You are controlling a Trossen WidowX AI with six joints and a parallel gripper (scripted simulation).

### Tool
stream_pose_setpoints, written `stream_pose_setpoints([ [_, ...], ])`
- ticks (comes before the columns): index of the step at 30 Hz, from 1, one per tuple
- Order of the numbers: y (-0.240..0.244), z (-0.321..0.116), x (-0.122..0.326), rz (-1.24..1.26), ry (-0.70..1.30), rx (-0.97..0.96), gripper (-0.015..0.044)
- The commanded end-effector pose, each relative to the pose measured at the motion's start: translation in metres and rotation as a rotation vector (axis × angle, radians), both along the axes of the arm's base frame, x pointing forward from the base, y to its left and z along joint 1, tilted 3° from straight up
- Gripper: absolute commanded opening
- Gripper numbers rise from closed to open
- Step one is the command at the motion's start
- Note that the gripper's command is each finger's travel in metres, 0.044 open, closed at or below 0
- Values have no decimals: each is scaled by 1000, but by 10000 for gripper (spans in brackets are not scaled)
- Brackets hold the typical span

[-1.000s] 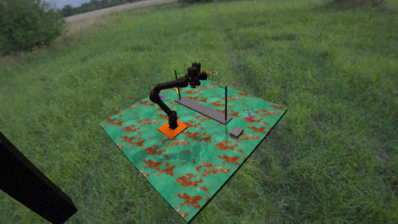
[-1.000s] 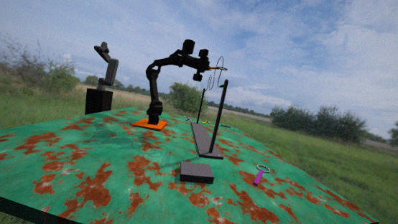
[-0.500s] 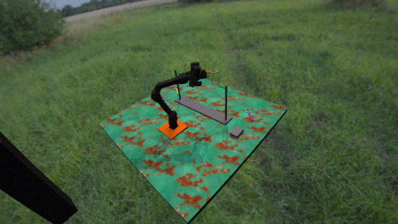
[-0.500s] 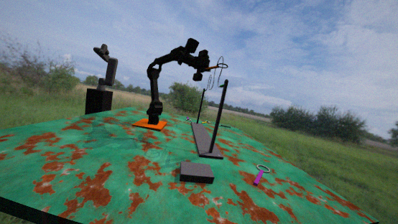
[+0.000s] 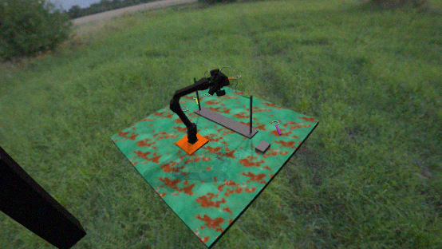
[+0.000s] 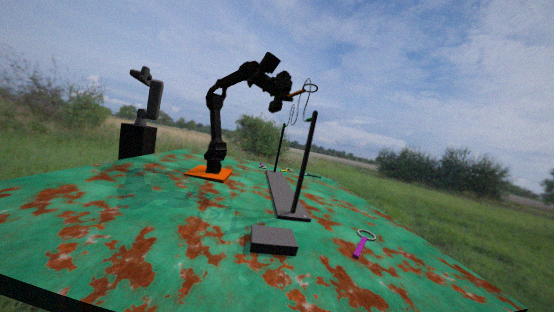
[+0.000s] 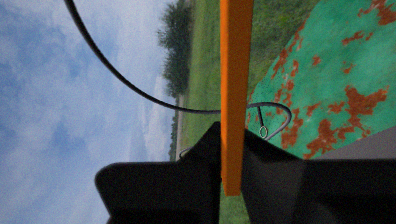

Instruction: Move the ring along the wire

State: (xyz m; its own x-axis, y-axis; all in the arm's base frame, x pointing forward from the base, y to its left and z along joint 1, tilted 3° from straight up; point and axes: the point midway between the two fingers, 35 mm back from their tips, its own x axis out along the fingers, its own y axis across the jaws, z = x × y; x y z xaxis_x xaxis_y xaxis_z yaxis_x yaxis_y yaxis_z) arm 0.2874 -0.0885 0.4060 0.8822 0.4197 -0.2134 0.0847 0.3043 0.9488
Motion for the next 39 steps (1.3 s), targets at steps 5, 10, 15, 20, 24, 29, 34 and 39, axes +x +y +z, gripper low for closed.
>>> stream_pose_setpoints([
  [5,-1,-3,0,0,10,-103,-150],
  [10,-2,-5,0,0,17,-166,-150],
  [15,-3,-6,0,1,24,-230,-150],
  [20,-4,-8,0,0,31,-293,-150],
  [24,-4,-9,0,0,36,-344,-150],
  [29,-6,-11,-1,0,44,-419,-150],
  [34,-7,-12,-1,-1,50,-483,-150],
  [39,-8,-14,-1,-3,57,-547,-150],
])
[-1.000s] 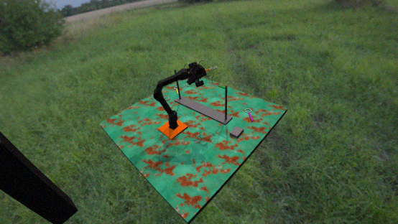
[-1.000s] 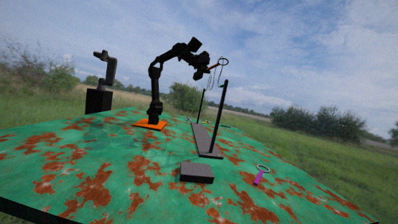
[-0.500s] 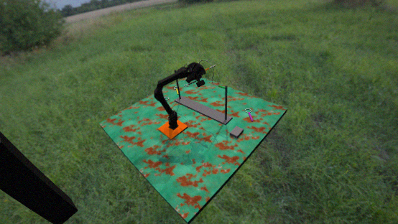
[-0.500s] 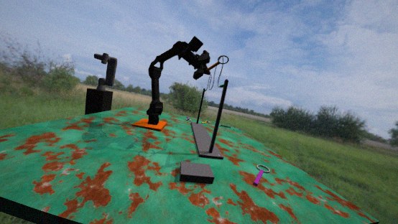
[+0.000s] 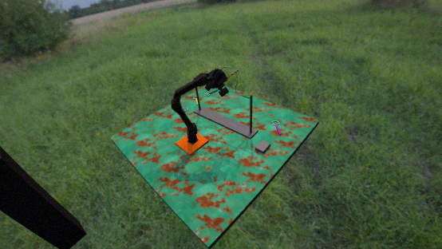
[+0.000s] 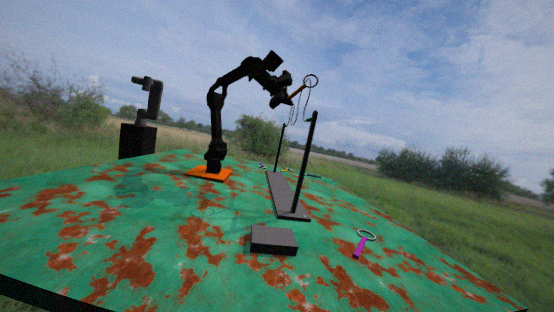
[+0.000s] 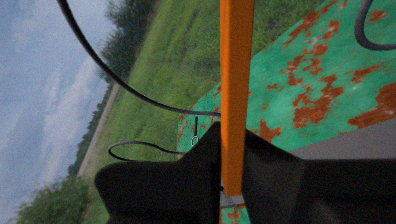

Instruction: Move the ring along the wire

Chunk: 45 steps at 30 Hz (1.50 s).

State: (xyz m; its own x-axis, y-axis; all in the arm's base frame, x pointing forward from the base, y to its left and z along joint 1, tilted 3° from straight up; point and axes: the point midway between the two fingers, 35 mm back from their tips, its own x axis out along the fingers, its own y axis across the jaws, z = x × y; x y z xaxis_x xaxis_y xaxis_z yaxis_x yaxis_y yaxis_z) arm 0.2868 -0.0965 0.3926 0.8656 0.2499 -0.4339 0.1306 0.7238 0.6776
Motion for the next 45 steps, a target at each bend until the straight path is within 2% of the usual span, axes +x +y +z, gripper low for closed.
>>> stream_pose_setpoints([
  [1,-1,-1,0,0,5,-54,-150],
  [45,-16,-8,-1,-16,48,-618,-150],
])
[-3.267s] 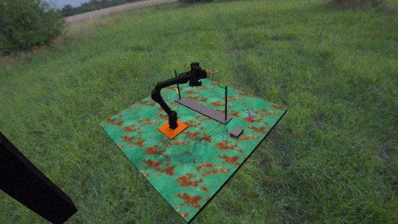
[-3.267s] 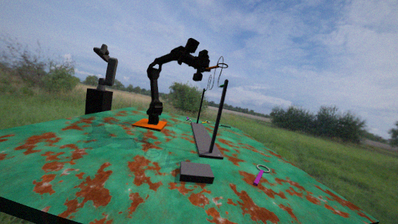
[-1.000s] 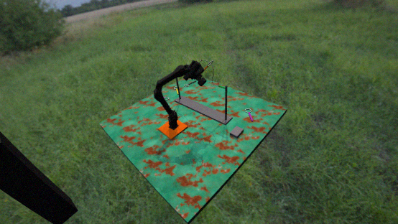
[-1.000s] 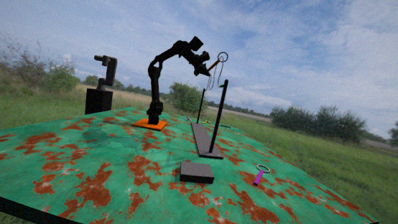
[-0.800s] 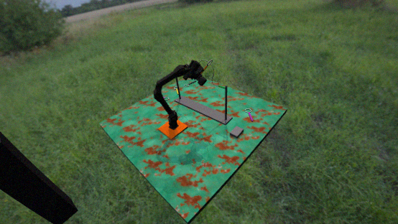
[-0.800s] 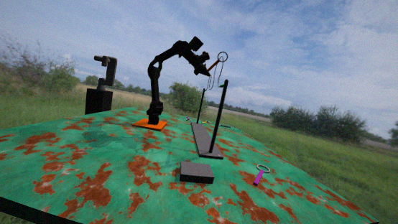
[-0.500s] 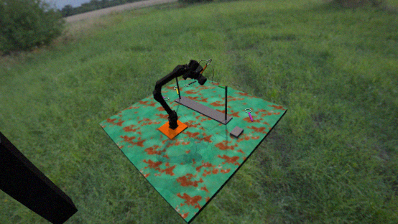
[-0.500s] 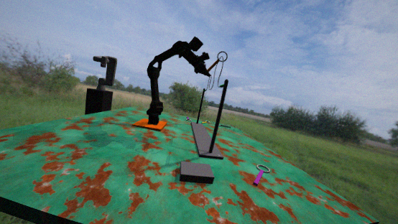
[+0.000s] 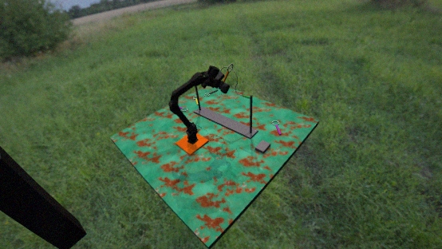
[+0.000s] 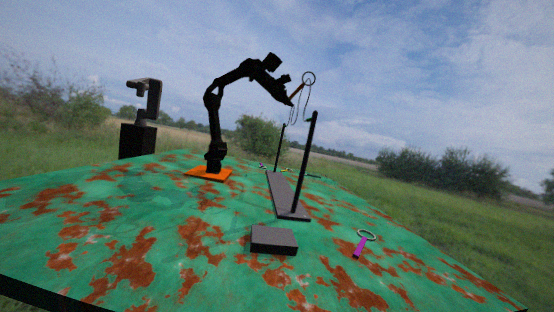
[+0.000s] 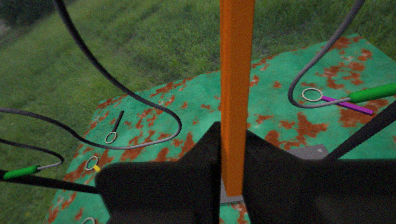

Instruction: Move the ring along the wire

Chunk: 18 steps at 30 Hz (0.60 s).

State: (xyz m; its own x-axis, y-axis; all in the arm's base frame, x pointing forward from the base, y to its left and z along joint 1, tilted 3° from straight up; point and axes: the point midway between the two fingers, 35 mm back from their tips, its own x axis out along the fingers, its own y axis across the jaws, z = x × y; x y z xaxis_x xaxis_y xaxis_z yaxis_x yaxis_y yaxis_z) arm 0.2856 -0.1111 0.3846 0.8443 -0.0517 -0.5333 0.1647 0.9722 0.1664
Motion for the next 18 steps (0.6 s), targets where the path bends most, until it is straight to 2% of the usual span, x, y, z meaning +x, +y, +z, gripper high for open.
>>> stream_pose_setpoints([
  [1,-1,-1,0,0,4,-53,-150],
  [18,-8,-1,0,1,14,-267,-150],
])
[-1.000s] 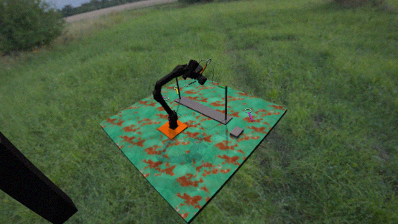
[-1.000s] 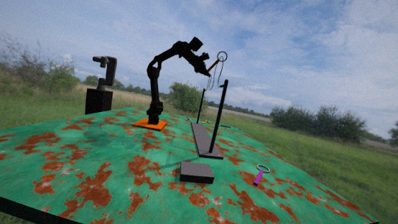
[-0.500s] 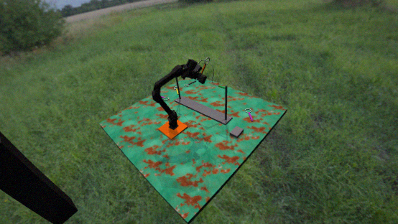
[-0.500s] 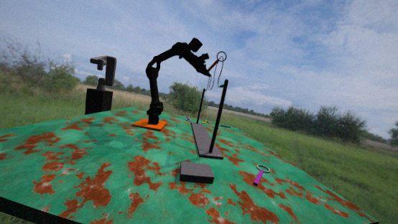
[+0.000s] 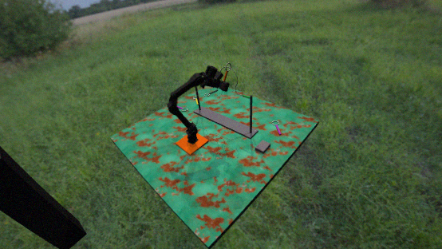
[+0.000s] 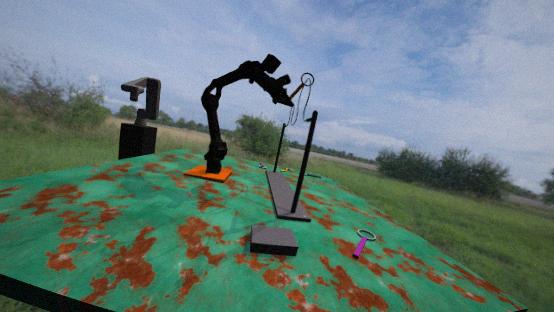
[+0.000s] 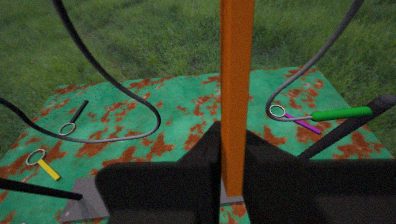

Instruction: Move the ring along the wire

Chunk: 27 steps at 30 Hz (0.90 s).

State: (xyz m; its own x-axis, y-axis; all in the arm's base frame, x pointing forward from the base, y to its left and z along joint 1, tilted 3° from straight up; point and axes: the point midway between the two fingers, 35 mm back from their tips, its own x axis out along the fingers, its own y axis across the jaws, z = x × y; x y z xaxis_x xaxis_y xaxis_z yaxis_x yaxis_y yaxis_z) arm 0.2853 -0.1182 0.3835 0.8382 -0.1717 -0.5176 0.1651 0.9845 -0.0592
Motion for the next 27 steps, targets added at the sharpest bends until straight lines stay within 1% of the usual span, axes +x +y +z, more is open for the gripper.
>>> stream_pose_setpoints([
  [1,-1,0,0,1,3,-52,-150],
  [27,-12,2,-1,8,19,-377,-150],
])
